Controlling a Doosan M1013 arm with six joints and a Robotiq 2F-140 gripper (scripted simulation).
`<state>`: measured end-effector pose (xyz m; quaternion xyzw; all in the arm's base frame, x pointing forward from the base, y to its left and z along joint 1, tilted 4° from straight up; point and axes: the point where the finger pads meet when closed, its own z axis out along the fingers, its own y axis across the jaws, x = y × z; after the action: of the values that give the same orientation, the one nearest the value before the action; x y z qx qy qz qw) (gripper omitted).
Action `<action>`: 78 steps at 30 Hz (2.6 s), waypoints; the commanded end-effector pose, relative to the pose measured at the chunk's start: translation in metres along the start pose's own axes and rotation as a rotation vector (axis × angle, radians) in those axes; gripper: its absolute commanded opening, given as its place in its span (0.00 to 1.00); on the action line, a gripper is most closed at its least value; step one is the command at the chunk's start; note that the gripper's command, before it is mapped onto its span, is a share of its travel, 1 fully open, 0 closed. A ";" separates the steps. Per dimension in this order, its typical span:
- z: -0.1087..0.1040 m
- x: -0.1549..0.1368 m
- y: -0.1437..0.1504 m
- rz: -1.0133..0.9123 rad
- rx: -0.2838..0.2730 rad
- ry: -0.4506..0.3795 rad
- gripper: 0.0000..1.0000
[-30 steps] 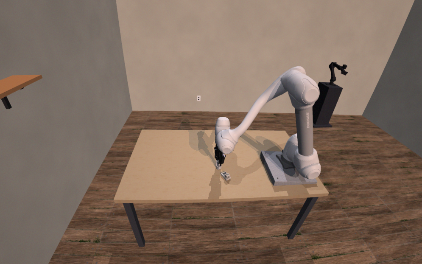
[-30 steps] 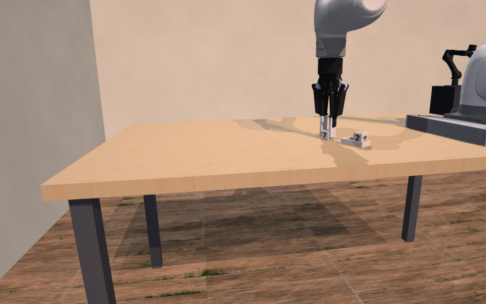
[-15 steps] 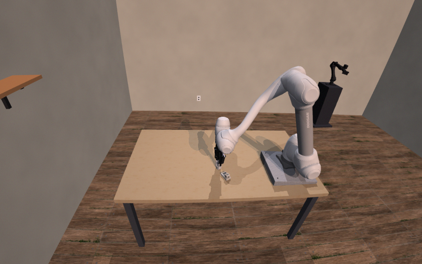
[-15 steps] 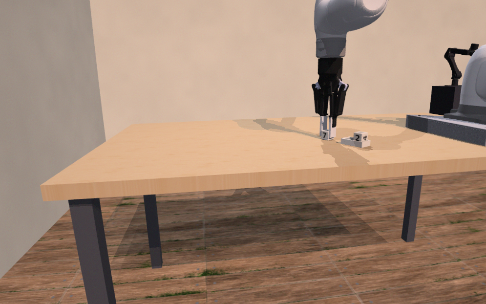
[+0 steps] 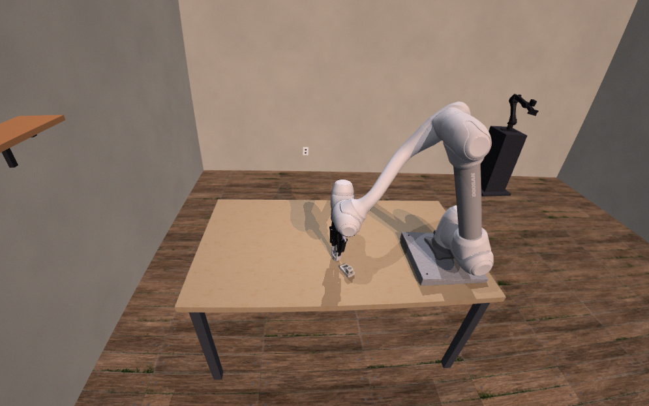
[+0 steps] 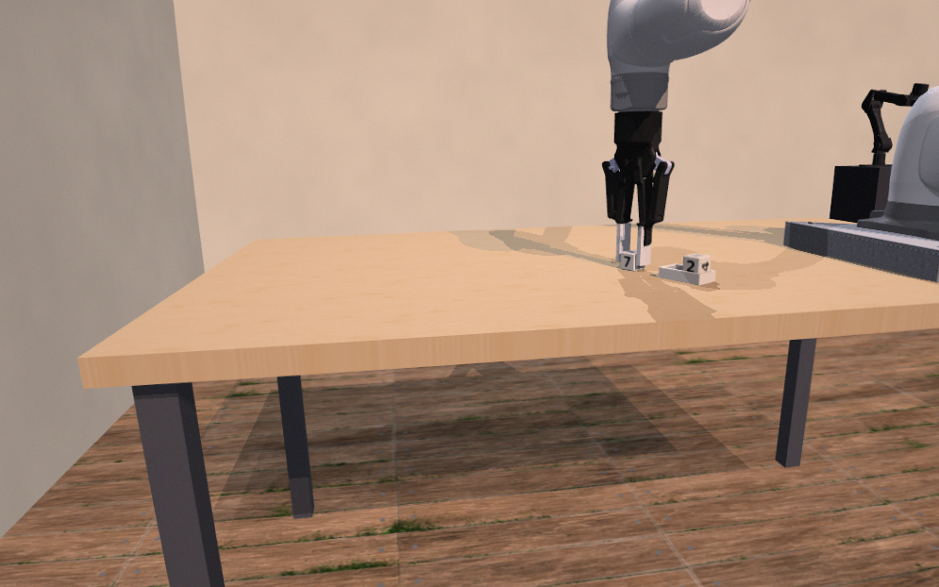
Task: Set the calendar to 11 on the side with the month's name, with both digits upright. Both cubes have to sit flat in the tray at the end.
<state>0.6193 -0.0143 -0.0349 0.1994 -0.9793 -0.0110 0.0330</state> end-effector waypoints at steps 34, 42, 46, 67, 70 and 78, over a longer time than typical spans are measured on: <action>-0.065 0.000 0.000 0.000 0.000 0.000 0.35; -0.089 0.000 0.000 0.000 0.000 0.000 0.35; -0.090 0.000 0.000 0.000 0.000 0.000 1.00; -0.090 0.000 0.000 0.000 0.000 0.000 1.00; -0.090 0.000 0.000 -0.015 0.000 0.000 1.00; -0.088 0.000 0.000 -0.282 0.000 0.000 1.00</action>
<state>0.6255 -0.0149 0.0538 0.2762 -0.9605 -0.0104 0.0332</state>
